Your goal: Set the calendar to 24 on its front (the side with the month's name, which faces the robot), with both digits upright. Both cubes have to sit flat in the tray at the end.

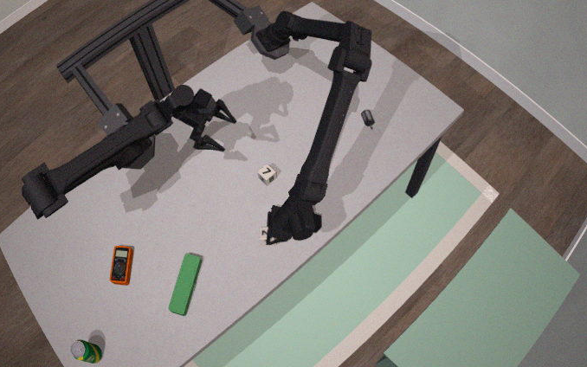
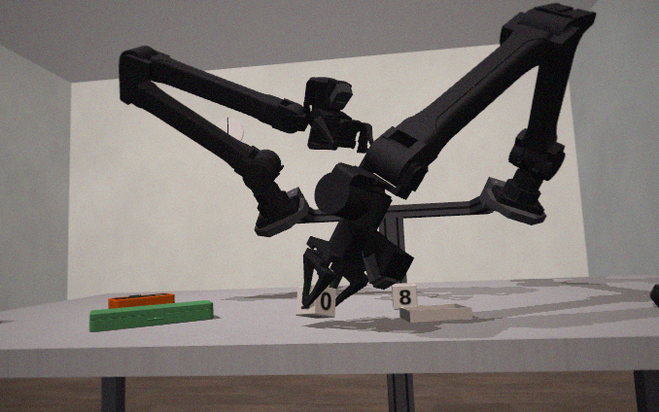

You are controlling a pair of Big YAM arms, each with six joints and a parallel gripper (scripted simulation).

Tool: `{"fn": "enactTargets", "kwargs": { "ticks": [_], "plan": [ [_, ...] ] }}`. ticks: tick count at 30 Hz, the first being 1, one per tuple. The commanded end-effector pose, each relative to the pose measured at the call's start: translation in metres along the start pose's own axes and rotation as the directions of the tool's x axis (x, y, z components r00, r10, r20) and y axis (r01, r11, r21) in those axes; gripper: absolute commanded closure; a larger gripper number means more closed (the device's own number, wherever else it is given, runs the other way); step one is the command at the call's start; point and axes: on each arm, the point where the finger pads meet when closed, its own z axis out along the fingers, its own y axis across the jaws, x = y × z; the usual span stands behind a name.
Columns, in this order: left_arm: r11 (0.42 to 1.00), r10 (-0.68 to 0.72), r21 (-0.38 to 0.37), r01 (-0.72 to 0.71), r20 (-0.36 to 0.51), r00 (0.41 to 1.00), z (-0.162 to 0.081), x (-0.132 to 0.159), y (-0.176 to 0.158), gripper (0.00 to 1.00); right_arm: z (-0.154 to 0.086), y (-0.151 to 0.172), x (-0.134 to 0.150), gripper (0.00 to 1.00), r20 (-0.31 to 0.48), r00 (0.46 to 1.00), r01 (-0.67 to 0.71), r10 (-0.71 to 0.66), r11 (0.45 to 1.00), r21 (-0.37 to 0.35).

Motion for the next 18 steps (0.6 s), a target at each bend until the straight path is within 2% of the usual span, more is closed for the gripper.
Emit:
{"fn": "enactTargets", "kwargs": {
  "ticks": [1, 6, 8, 18],
  "plan": [
    [0.968, -0.244, -0.066, 0.242, -0.032, 0.969, -0.008, -0.025, -0.004, 0.6, 0.0, 0.001, -0.005, 0.0, 0.01, 1.0, -0.014, 0.014, 1.0, 0.0],
    [0.942, -0.323, -0.121, 0.314, -0.066, 0.944, -0.011, -0.034, 0.005, 0.6, 0.0, 0.001, -0.005, 0.0, 0.01, 1.0, -0.014, 0.014, 1.0, 0.0],
    [0.954, -0.286, -0.121, 0.276, -0.08, 0.955, -0.012, -0.022, 0.001, 0.6, 0.0, 0.001, -0.005, 0.0, 0.01, 1.0, -0.014, 0.014, 1.0, 0.0],
    [0.956, -0.281, -0.113, 0.272, -0.079, 0.956, -0.013, -0.023, -0.001, 0.6, 0.0, 0.001, -0.005, 0.0, 0.01, 1.0, -0.014, 0.014, 1.0, 0.0]
  ]
}}
